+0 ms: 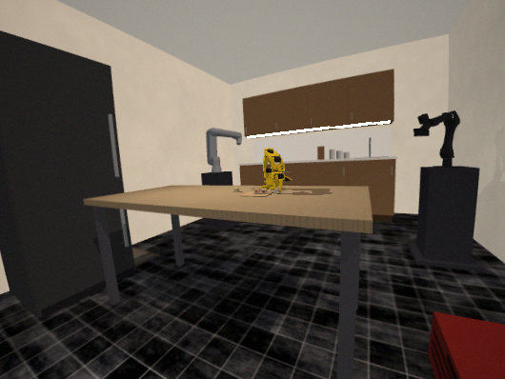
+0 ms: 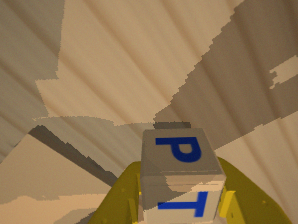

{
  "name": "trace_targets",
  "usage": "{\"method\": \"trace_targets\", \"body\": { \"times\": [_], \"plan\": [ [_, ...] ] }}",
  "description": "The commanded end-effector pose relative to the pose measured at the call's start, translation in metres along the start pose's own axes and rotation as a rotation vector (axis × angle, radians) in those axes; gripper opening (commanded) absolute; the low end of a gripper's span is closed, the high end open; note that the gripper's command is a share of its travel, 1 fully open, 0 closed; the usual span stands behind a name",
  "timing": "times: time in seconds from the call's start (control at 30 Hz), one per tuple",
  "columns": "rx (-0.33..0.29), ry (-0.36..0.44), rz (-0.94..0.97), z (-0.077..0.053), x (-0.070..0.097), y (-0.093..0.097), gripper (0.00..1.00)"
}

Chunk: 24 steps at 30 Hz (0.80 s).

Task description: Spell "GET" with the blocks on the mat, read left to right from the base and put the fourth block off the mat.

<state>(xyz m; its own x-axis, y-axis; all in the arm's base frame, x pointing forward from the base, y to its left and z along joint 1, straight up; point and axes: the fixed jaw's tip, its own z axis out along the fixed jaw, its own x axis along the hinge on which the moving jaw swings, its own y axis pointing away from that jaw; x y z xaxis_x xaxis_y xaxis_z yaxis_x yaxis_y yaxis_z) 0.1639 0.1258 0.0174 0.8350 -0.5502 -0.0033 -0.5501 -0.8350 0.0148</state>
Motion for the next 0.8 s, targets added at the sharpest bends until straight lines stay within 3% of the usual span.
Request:
{"method": "trace_targets", "body": {
  "times": [0.0,0.43,0.77],
  "plan": [
    [0.070,0.021,0.000,-0.022,0.003,-0.010,0.00],
    [0.070,0.022,0.000,-0.052,0.002,-0.007,0.00],
    [0.070,0.022,0.000,-0.056,0.001,-0.006,0.00]
  ]
}}
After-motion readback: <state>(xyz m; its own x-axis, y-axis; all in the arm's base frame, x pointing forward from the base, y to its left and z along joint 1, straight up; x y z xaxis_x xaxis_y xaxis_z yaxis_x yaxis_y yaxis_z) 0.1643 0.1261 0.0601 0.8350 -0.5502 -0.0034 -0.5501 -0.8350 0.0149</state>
